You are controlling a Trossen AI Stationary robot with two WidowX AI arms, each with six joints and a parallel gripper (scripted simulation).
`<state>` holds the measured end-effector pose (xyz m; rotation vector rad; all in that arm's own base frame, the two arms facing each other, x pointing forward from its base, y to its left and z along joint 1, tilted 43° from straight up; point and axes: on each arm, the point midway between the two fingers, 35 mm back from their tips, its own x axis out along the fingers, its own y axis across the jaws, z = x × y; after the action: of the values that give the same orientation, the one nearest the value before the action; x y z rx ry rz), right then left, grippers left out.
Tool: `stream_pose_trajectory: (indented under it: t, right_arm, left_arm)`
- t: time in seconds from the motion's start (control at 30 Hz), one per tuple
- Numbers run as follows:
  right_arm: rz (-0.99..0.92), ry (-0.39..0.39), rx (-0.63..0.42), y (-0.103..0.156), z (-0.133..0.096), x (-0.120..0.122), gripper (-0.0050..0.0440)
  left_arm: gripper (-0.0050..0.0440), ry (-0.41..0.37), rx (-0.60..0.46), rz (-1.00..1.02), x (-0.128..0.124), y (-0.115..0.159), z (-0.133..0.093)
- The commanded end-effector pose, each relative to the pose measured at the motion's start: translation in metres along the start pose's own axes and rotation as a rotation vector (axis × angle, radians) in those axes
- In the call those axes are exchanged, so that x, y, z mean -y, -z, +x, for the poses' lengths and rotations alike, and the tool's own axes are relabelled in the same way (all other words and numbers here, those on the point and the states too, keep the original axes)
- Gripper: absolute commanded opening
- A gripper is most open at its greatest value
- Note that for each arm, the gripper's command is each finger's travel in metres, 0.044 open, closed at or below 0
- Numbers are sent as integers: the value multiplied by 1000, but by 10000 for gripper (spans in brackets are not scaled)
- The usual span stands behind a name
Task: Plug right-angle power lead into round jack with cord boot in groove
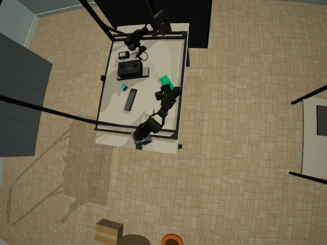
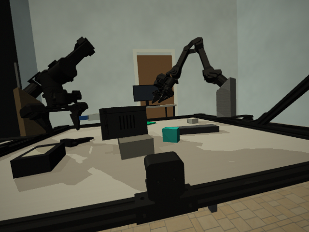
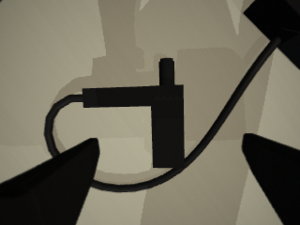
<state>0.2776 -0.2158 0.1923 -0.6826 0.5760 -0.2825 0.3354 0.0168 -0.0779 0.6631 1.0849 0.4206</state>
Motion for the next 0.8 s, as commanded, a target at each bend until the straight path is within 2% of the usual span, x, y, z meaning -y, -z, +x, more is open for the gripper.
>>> stream_pose_trajectory:
  t: [0.0, 0.77]
  right_arm:
    - [-4, 4, 0, 0, 0, 1, 400]
    - [-4, 4, 0, 0, 0, 1, 400]
  left_arm:
    - [400, 1, -8, 7, 1, 4, 6]
    - [400, 5, -11, 6, 1, 12, 37]
